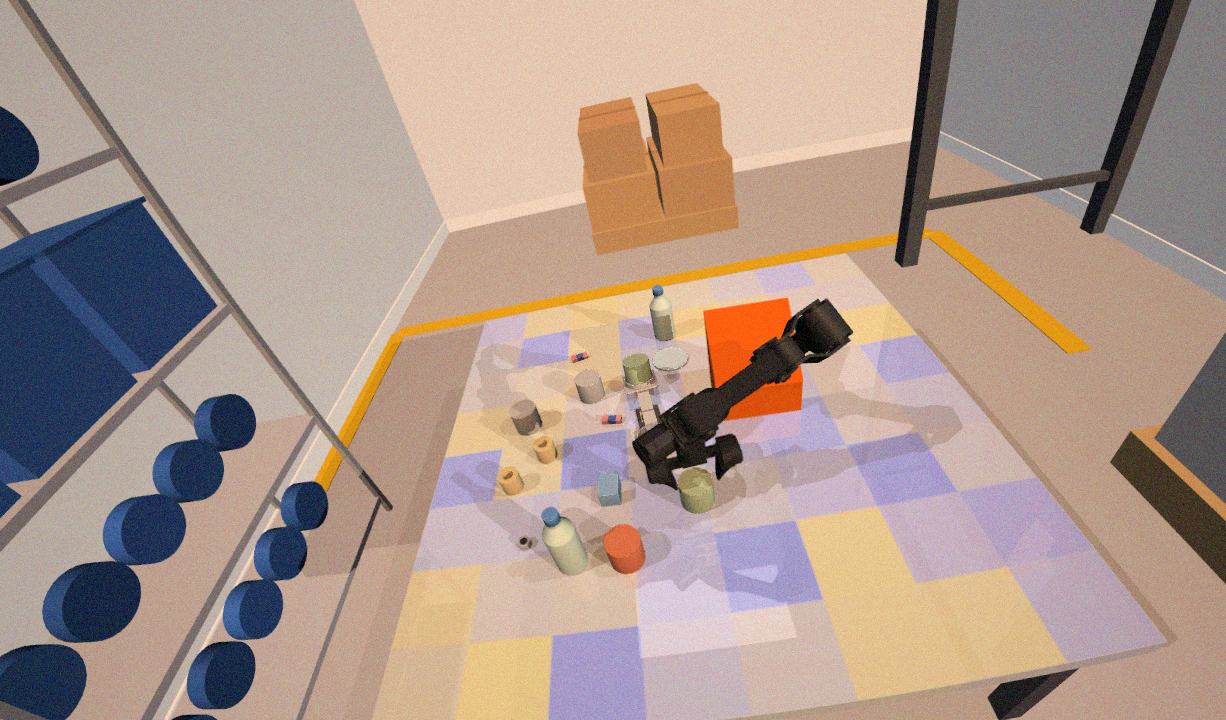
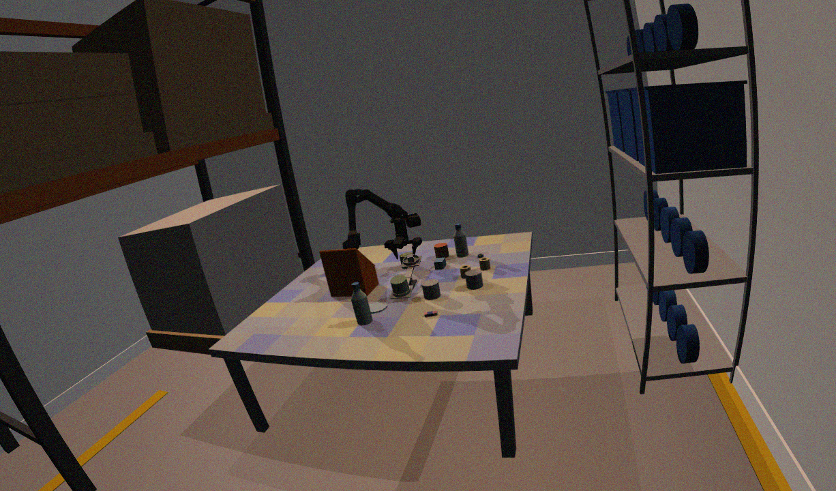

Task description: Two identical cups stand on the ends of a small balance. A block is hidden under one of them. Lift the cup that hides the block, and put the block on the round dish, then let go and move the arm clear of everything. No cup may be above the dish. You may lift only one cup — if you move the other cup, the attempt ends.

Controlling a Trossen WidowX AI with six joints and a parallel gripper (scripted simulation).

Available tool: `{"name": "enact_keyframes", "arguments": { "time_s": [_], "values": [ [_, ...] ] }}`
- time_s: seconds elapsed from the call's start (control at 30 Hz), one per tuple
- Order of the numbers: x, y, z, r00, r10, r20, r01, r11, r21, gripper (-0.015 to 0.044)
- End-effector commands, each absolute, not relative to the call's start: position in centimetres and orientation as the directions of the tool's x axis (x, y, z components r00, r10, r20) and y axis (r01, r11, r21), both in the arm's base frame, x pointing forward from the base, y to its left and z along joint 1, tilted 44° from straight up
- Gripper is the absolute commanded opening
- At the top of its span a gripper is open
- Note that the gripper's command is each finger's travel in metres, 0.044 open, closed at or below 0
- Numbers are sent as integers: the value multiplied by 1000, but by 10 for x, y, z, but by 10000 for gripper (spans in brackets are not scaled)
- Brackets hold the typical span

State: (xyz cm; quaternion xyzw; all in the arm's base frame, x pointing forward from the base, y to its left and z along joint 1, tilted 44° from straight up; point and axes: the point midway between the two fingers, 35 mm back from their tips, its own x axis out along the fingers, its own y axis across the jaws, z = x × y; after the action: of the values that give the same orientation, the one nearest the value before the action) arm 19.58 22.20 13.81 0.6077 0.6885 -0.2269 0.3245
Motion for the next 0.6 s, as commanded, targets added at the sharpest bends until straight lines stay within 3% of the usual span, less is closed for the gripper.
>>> {"name": "enact_keyframes", "arguments": {
  "time_s": [0.0, 0.13, 0.37, 0.57],
  "values": [
    [199, 203, 165, -27, 702, -712, 982, 150, 111, 440],
    [199, 203, 165, -27, 702, -712, 982, 150, 111, 440],
    [228, 183, 170, 49, 712, -700, 981, 98, 169, 260],
    [251, 153, 151, 27, 687, -726, 963, 176, 202, 260]
  ]
}}
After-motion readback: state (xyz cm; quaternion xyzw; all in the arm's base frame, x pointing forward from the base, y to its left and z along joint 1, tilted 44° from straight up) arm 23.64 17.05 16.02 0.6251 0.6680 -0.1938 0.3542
